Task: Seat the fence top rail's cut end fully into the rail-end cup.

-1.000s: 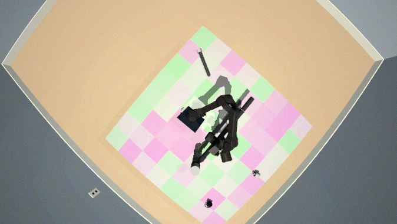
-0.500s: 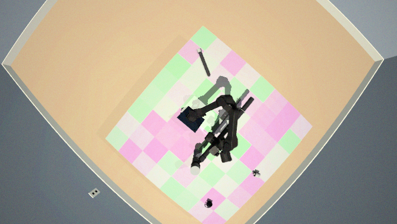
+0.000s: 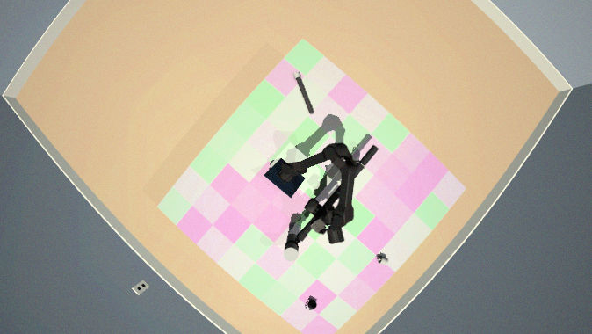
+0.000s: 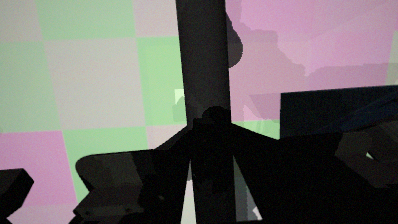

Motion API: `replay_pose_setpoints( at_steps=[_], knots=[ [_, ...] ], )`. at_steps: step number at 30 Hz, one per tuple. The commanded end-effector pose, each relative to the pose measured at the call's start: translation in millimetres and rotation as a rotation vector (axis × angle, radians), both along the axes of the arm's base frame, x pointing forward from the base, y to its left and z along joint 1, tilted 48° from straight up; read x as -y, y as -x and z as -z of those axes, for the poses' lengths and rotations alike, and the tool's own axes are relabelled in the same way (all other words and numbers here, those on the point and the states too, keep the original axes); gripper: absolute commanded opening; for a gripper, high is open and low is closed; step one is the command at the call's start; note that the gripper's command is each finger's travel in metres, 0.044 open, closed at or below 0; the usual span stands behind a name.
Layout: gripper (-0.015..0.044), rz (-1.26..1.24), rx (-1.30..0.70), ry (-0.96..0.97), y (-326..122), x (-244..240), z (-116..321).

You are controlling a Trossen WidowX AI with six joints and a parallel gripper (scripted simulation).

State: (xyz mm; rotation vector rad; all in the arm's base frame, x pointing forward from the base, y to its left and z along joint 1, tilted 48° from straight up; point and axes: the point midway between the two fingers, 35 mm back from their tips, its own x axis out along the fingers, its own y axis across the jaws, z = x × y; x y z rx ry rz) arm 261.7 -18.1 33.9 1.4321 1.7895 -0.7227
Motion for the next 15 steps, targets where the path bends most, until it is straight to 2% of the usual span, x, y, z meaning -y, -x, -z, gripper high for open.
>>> replay_pose_setpoints(
  at_steps=[1,15],
  knots=[
    [0.0000,0.006,0.008,0.011,-2.6,6.6,0.6],
    [0.0000,0.006,0.009,0.012,-5.3,14.3,5.8]
  ],
)
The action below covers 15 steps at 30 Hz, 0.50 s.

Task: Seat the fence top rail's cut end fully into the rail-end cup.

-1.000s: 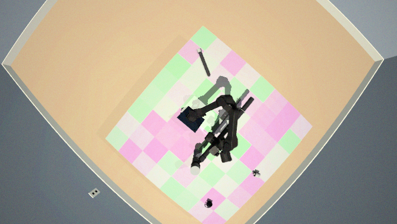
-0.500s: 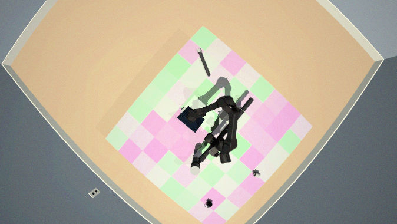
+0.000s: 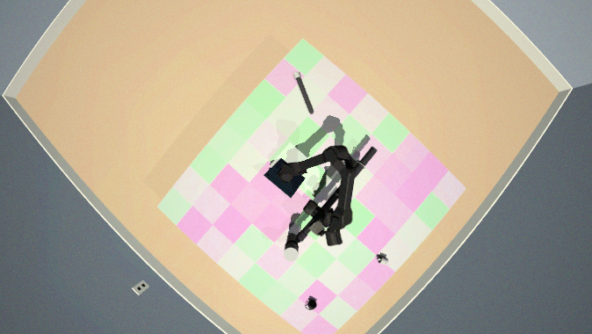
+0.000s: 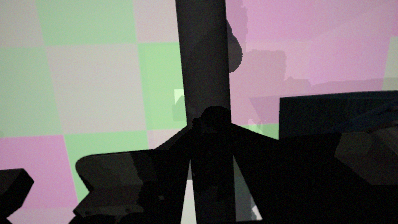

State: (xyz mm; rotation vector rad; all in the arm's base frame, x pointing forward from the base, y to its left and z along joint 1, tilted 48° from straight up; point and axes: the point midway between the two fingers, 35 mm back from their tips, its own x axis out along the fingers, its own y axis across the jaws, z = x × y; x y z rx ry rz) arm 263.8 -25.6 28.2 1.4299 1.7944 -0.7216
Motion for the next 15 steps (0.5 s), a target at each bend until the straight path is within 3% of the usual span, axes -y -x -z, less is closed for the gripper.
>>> replay_pose_setpoints(
  at_steps=[1,15],
  knots=[
    [0.0000,0.009,0.011,0.013,-3.3,7.3,0.6],
    [0.0000,0.009,0.011,0.014,-4.7,13.6,7.6]
  ],
)
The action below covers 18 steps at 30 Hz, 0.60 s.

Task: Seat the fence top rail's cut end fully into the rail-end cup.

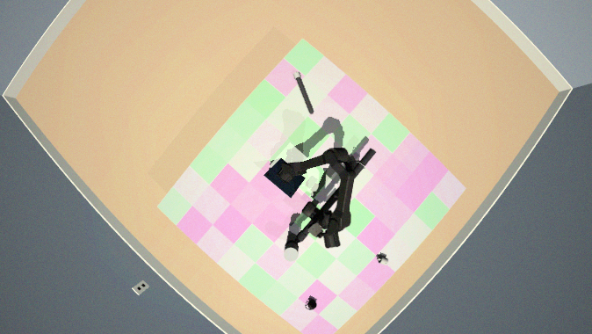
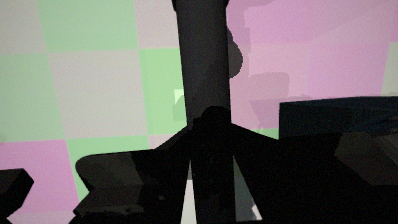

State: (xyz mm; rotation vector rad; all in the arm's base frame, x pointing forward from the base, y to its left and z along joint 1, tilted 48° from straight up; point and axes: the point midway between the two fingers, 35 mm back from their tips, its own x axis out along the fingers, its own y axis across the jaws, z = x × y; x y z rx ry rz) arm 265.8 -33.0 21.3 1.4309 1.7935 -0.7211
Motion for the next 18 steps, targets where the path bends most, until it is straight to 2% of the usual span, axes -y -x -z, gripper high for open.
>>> replay_pose_setpoints(
  at_steps=[1,15,18],
  knots=[
    [0.0000,0.009,0.011,0.014,-2.7,6.6,1.3],
    [0.0000,0.001,0.001,0.001,-0.5,2.8,3.0],
    [0.0079,0.001,0.001,0.001,-0.5,2.8,3.0]
  ],
)
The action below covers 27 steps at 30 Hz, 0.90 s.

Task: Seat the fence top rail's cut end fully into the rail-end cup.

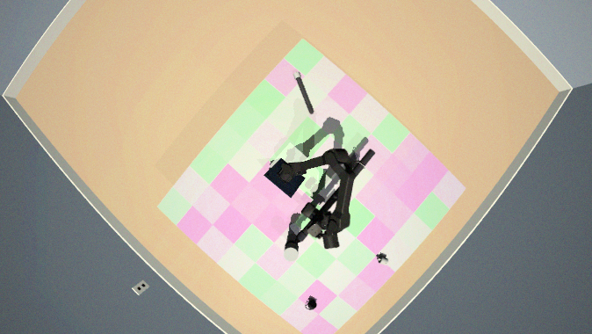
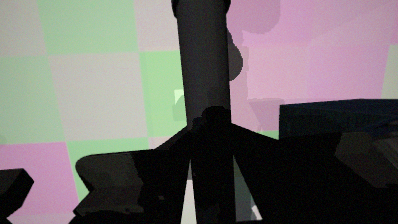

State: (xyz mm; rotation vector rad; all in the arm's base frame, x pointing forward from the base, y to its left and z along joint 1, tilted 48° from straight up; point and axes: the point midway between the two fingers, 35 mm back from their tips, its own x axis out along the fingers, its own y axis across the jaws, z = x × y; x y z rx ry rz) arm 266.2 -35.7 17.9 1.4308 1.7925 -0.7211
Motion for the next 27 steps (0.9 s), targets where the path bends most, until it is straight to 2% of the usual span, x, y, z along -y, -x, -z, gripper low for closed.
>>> replay_pose_setpoints(
  at_steps=[1,8,14,18,21,27],
  knots=[
    [0.0105,0.001,0.000,0.000,0,0,0],
    [0.0289,0.001,0.000,0.000,0,0,-4],
    [0.0440,0.000,-0.001,0.000,-1,3,-33],
    [0.0440,0.000,-0.002,-0.001,0,4,-55],
    [0.0440,0.004,0.002,-0.002,-1,5,-52],
    [0.0440,0.004,0.001,-0.003,-3,27,-85]
  ],
)
